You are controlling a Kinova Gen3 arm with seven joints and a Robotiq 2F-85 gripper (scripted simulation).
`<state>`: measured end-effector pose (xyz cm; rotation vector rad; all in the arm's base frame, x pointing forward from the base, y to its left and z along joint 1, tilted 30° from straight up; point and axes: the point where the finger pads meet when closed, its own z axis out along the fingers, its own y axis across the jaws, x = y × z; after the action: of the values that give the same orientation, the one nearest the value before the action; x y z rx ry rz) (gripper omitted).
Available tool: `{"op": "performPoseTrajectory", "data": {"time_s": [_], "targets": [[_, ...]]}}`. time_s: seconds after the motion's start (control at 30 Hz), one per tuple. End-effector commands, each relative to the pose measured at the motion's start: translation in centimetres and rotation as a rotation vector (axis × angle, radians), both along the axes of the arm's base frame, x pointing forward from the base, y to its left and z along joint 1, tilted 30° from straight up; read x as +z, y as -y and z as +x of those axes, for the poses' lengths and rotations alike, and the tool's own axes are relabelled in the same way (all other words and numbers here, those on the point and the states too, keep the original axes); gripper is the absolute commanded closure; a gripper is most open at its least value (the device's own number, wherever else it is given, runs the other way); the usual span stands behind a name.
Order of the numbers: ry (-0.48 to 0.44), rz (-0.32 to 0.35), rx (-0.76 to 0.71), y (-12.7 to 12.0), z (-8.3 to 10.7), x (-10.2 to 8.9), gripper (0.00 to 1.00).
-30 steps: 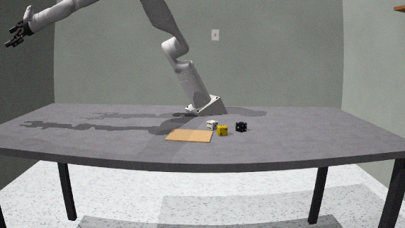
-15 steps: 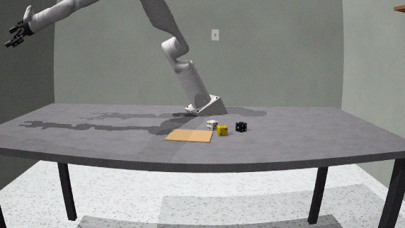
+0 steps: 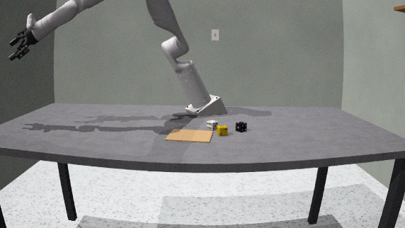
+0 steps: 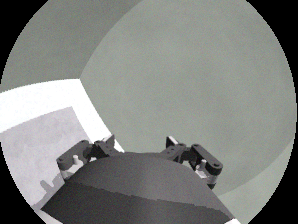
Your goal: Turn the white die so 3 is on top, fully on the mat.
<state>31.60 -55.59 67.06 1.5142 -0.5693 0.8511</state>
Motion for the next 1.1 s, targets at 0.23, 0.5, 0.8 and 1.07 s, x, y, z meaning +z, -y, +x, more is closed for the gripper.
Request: {"op": "performPoseTrajectory", "data": {"time_s": [0.23, 0.5, 0.8, 1.07], "targets": [[-0.134, 0.143, 0.172, -6.7, 8.6, -8.2, 0.0], [-0.276, 0.242, 0.307, -13.3, 13.7, -14.9, 0.0], [-0.512, 0.346, 0.505, -24.4, 18.2, -24.0, 0.0], [-0.679, 0.387, 0.63, -31.9, 19.0, -29.3, 0.0]]}}
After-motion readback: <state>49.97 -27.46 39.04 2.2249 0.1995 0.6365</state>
